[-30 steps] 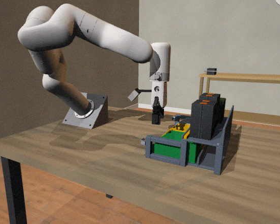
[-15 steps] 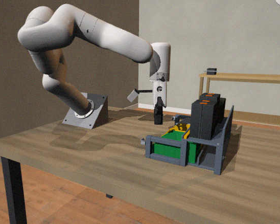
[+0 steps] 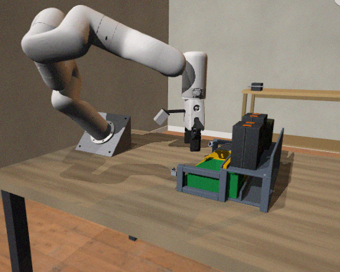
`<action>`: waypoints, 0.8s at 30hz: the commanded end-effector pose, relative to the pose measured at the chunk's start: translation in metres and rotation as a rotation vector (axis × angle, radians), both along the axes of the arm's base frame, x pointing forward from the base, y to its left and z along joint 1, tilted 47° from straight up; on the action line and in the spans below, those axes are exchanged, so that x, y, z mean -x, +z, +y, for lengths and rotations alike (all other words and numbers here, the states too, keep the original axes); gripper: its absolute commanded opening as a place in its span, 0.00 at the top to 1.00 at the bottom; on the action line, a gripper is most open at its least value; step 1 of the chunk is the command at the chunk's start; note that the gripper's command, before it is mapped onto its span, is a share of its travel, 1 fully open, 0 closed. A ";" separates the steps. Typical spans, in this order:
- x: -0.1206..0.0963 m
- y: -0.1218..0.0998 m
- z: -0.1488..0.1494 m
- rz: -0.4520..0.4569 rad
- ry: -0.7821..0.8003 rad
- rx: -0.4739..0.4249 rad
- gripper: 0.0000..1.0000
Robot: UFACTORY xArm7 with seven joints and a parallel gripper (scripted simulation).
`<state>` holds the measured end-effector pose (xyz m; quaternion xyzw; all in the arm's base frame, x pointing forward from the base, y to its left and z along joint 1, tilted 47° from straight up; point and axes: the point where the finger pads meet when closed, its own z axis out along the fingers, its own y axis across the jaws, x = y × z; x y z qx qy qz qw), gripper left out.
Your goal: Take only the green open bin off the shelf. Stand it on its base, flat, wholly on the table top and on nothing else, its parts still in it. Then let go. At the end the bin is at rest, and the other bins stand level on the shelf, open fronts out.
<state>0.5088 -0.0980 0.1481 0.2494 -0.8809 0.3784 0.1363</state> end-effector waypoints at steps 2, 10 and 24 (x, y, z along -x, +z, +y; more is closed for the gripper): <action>-0.001 0.001 0.002 0.125 0.120 -0.013 0.00; -0.001 0.001 0.002 0.125 0.120 -0.013 0.00; -0.001 0.001 0.002 0.316 0.296 -0.025 0.00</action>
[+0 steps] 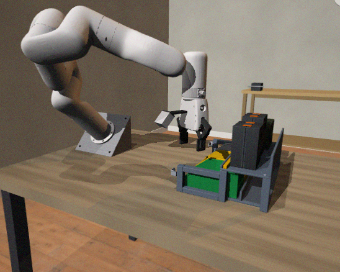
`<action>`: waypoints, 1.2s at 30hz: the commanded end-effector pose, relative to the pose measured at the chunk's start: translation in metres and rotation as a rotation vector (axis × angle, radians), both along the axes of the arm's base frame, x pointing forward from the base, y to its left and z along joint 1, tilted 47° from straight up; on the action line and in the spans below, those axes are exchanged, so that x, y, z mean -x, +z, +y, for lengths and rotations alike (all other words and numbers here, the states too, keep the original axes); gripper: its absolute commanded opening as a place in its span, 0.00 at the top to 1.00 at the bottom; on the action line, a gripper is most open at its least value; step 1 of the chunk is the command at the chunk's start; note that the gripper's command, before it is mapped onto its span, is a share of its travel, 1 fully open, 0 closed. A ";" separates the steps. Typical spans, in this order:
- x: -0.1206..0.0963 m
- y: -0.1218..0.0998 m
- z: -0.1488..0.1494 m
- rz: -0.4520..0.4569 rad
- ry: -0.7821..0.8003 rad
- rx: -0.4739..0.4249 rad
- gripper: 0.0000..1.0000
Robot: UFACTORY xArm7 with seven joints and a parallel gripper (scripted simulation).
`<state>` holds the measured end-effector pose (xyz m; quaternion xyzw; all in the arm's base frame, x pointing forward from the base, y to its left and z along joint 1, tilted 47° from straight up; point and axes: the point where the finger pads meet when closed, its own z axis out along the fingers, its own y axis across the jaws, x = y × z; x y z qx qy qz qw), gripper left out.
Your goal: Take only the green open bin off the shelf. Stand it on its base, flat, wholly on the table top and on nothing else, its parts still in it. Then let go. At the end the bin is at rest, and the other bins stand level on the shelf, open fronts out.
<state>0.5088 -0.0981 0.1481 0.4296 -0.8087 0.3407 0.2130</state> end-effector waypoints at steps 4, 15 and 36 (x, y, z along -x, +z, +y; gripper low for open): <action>-0.001 0.001 0.002 0.004 0.008 -0.003 0.00; -0.001 0.001 0.002 0.194 0.184 -0.016 0.00; -0.001 0.001 0.002 0.384 0.360 -0.030 0.00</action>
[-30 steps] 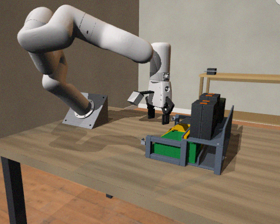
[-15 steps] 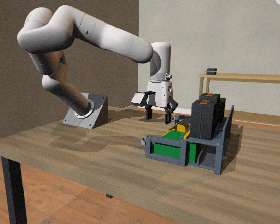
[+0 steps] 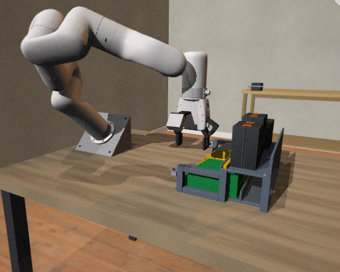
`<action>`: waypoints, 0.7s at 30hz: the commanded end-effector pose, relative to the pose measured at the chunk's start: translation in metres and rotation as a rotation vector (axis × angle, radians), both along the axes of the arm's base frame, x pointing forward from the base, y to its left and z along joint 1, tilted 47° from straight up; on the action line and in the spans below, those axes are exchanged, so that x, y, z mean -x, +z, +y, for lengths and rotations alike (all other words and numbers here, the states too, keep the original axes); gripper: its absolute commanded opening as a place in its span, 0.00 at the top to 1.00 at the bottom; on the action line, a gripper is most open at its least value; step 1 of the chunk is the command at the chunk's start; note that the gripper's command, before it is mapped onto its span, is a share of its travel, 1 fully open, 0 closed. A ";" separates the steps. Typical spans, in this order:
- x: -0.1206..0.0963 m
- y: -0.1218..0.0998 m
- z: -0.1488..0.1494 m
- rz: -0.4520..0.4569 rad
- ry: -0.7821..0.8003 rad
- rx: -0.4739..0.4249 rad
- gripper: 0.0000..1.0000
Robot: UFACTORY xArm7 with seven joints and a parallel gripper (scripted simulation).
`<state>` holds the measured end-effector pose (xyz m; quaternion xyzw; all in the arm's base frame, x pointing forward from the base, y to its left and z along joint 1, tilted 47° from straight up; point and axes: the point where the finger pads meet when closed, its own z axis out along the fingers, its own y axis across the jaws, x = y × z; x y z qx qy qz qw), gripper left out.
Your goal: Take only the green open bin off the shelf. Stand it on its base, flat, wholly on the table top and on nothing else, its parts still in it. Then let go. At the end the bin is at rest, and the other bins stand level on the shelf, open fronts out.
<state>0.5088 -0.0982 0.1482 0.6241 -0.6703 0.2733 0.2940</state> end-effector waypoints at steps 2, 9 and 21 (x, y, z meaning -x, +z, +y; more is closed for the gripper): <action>-0.001 0.001 0.002 -0.001 0.006 -0.002 0.00; -0.001 0.001 0.002 -0.001 0.005 -0.002 0.00; -0.001 -0.003 -0.002 0.001 0.007 -0.002 0.00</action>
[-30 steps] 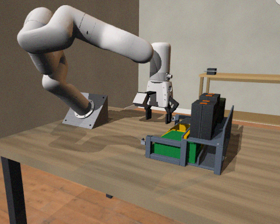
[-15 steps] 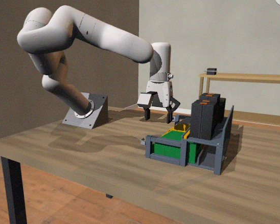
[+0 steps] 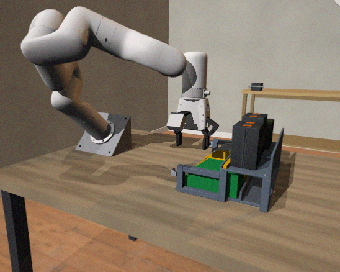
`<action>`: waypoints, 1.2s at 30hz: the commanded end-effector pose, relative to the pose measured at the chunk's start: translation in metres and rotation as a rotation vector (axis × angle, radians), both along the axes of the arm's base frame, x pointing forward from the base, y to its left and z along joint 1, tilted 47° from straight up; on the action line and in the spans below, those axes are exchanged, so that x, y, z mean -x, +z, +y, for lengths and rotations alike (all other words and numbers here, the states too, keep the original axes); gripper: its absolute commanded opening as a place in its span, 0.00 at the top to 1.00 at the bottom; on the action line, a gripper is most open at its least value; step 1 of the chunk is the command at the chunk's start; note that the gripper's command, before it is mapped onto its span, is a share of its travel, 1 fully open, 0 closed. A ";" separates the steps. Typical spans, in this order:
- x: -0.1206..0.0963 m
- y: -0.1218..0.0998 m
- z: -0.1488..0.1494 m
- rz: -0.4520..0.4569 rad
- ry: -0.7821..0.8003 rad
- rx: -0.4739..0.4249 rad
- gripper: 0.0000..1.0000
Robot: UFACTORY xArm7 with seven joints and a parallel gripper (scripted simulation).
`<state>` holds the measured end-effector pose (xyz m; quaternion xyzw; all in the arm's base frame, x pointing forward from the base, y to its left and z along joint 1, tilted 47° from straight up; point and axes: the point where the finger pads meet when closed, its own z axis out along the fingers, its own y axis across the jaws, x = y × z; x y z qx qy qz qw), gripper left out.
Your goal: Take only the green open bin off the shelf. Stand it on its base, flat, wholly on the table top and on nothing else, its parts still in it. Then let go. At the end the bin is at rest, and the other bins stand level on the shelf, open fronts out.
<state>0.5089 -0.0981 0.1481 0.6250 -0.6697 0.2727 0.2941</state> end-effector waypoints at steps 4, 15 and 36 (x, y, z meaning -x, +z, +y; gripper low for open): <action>0.000 -0.019 -0.020 0.008 0.014 -0.002 0.00; 0.000 -0.019 -0.020 0.008 0.014 -0.002 0.00; 0.003 -0.050 -0.053 0.008 0.015 -0.003 0.00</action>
